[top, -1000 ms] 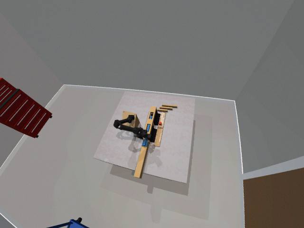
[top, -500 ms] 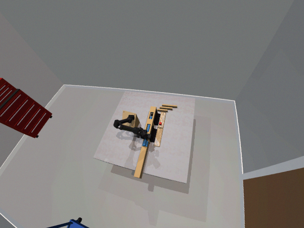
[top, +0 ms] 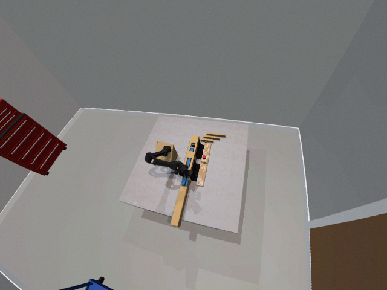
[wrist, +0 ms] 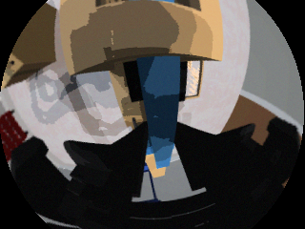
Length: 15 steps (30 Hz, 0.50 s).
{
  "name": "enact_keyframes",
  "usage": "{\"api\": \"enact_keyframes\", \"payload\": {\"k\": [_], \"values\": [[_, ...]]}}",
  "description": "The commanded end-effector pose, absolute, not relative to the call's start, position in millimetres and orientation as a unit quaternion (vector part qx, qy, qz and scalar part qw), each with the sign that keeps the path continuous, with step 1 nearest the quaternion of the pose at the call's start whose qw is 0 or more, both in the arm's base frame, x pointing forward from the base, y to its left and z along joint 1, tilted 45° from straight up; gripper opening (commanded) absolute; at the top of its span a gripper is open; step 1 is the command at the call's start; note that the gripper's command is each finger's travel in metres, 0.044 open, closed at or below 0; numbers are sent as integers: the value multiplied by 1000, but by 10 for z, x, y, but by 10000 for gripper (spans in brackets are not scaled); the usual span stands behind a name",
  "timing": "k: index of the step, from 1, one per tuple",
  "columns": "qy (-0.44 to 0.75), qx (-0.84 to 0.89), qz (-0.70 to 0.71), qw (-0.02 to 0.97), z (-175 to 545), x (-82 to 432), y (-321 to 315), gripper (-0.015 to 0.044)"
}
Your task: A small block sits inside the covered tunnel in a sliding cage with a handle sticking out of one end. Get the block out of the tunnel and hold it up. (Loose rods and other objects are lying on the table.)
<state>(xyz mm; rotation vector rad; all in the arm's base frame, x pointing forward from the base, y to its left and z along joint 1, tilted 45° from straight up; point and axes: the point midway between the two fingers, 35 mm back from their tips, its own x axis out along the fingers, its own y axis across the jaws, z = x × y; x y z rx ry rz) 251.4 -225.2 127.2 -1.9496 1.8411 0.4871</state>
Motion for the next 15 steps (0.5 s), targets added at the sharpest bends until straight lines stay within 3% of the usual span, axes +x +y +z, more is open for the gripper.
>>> {"api": "enact_keyframes", "payload": {"k": [1, 12, 13, 15], "values": [[642, -707, 205, 213, 988, 2540, -2027, 0], [642, -708, 207, 211, 805, 2510, -1877, 0], [670, -697, 143, 214, 1174, 2519, -2145, 26], [670, -697, 143, 214, 1174, 2519, -2145, 79]]}}
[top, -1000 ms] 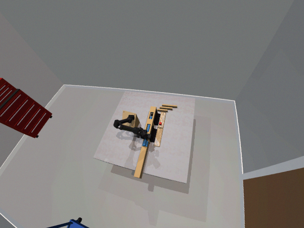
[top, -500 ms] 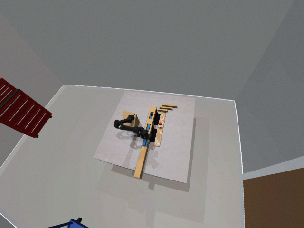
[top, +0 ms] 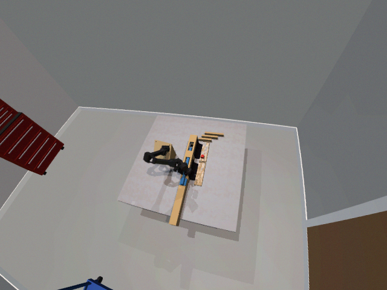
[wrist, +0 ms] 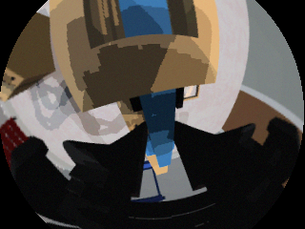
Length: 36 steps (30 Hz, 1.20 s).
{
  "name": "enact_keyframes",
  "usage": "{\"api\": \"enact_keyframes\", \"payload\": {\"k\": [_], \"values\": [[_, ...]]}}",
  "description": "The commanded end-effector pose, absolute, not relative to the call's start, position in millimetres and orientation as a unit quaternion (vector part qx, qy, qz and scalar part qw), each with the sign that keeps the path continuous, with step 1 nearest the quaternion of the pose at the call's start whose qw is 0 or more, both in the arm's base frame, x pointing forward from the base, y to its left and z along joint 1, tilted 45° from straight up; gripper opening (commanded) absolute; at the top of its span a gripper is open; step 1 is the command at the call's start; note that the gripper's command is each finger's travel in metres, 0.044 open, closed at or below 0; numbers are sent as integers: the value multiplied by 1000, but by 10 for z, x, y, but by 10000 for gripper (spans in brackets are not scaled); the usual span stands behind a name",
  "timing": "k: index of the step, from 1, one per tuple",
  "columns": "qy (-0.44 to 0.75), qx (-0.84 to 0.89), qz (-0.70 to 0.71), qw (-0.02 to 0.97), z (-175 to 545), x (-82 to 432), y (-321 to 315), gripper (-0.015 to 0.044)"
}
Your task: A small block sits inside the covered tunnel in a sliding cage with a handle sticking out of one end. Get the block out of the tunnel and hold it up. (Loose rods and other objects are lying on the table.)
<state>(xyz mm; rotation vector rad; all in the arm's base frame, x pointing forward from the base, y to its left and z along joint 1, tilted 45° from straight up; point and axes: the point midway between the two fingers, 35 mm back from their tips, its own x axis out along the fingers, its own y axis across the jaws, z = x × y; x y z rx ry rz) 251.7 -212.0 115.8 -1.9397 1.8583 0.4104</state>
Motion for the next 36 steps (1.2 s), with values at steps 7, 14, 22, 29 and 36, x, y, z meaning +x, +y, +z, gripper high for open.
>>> {"api": "enact_keyframes", "payload": {"k": [7, 14, 22, 29, 36], "values": [[665, -699, 154, 214, 1223, 2535, -2098, 262], [644, -707, 201, 212, 1446, 2553, -1881, 440], [642, -708, 206, 211, 1532, 2563, -2035, 440], [642, -708, 206, 211, 1493, 2562, -2073, 440], [642, -708, 206, 211, 1413, 2556, -2153, 440]]}}
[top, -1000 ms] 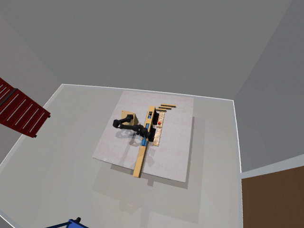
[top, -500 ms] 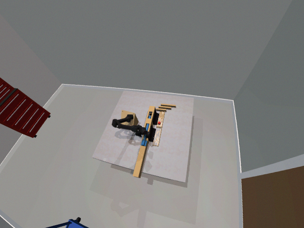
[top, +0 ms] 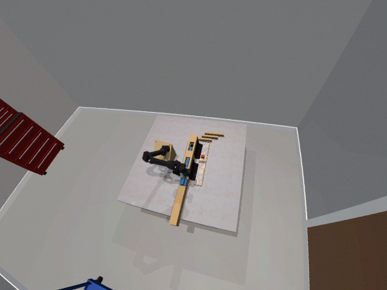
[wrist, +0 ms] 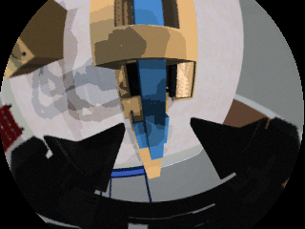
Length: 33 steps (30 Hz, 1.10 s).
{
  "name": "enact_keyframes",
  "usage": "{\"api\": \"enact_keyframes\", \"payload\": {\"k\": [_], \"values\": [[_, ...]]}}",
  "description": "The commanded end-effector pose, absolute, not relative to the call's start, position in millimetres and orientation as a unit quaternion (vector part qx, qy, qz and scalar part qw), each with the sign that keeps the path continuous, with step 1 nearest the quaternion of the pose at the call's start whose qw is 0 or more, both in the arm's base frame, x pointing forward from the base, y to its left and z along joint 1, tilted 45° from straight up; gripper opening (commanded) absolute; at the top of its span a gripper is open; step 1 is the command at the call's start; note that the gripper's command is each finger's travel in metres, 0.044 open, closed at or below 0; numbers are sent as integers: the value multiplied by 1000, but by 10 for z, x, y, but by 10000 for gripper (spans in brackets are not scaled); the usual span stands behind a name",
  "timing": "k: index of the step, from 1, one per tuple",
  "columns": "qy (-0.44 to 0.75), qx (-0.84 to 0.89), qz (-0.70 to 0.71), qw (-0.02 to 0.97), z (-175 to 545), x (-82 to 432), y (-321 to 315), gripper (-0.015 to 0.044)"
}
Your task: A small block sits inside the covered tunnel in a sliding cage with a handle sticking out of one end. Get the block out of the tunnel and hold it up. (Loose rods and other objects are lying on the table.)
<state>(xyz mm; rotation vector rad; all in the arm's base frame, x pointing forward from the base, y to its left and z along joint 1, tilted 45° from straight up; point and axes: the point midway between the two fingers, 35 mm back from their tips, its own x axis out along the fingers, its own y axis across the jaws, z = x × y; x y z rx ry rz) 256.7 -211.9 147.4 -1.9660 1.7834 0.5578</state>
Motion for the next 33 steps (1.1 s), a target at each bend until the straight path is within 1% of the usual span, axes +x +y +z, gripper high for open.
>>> {"api": "enact_keyframes", "payload": {"k": [1, 14, 29, 33], "values": [[642, -708, 206, 211, 1402, 2554, -2164, 440], [642, -708, 205, 210, 1261, 2525, -2311, 440], [643, -708, 201, 212, 1319, 2541, -2279, 46], [643, -708, 201, 212, 1319, 2541, -2279, 20]]}}
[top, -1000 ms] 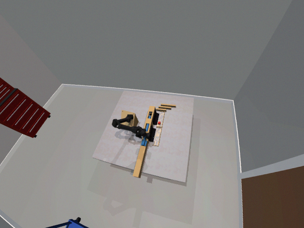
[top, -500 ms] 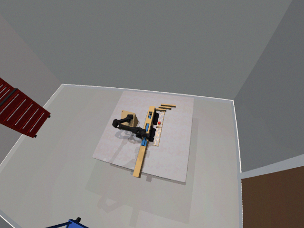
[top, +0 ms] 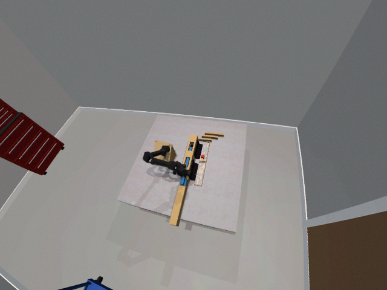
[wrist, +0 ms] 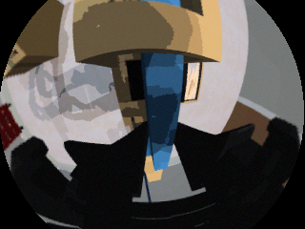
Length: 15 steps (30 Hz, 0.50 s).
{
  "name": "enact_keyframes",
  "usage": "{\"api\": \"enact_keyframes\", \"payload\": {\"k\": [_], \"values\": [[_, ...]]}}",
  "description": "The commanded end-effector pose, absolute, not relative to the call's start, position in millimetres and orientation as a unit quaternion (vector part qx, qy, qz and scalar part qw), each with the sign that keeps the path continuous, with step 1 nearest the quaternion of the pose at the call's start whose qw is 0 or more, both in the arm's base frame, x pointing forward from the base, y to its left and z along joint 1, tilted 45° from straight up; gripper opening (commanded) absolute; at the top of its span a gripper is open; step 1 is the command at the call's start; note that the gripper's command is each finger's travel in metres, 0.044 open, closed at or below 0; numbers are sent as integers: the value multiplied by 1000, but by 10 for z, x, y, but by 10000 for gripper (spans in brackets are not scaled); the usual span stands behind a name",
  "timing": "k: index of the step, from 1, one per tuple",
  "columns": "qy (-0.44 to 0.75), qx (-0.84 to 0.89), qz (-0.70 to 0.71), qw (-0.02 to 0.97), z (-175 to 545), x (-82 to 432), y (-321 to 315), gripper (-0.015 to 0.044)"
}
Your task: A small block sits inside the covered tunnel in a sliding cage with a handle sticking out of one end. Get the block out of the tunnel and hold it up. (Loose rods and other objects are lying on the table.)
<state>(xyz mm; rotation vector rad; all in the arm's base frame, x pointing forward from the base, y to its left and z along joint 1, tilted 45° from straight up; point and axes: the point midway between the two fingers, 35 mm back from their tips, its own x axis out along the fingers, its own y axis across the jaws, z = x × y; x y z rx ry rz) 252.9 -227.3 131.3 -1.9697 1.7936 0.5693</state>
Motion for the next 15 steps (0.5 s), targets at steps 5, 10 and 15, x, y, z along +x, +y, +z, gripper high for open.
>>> {"api": "enact_keyframes", "payload": {"k": [5, 10, 15], "values": [[643, -708, 202, 213, 1253, 2546, -2230, 0], [642, -707, 204, 213, 1119, 2548, -2129, 0], [642, -707, 205, 213, 988, 2540, -2027, 0]]}}
